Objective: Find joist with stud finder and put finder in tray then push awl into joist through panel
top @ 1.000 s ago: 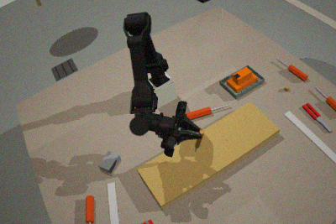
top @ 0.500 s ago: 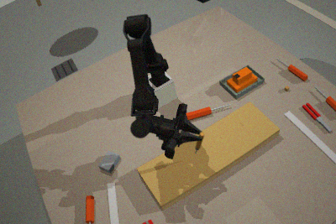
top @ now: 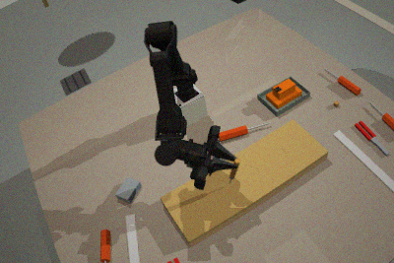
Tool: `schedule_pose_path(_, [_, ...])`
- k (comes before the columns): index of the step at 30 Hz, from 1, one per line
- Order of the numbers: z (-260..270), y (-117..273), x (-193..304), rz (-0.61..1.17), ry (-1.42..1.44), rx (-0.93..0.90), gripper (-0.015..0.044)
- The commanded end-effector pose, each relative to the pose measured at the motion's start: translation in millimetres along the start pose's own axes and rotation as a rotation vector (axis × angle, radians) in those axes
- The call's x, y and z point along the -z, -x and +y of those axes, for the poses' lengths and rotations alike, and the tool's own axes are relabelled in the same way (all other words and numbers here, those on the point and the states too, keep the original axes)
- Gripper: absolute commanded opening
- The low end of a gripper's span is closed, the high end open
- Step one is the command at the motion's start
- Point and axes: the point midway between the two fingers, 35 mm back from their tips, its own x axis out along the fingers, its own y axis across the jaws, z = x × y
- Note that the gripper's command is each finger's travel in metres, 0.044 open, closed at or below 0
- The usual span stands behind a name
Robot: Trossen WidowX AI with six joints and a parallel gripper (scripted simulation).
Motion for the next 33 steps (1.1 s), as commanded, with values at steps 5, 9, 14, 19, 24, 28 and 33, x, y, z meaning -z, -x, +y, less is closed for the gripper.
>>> schedule_pose_path(5, [-1.6, -2.9, -13.0, 0.005, 0.003, 0.005, 0.0])
schedule_pose_path(9, [-2.0, -4.3, -19.5, 0.005, 0.003, 0.005, 0.0])
schedule_pose_path(14, [-2.4, -5.2, -23.5, 0.005, 0.003, 0.005, 0.0])
schedule_pose_path(19, [-2.4, -5.2, -23.5, 0.005, 0.003, 0.005, 0.0])
schedule_pose_path(24, [-2.4, -5.2, -23.5, 0.005, 0.003, 0.005, 0.0])
schedule_pose_path(28, [-2.4, -5.2, -23.5, 0.005, 0.003, 0.005, 0.0])
schedule_pose_path(33, [-2.4, -5.2, -23.5, 0.005, 0.003, 0.005, 0.0])
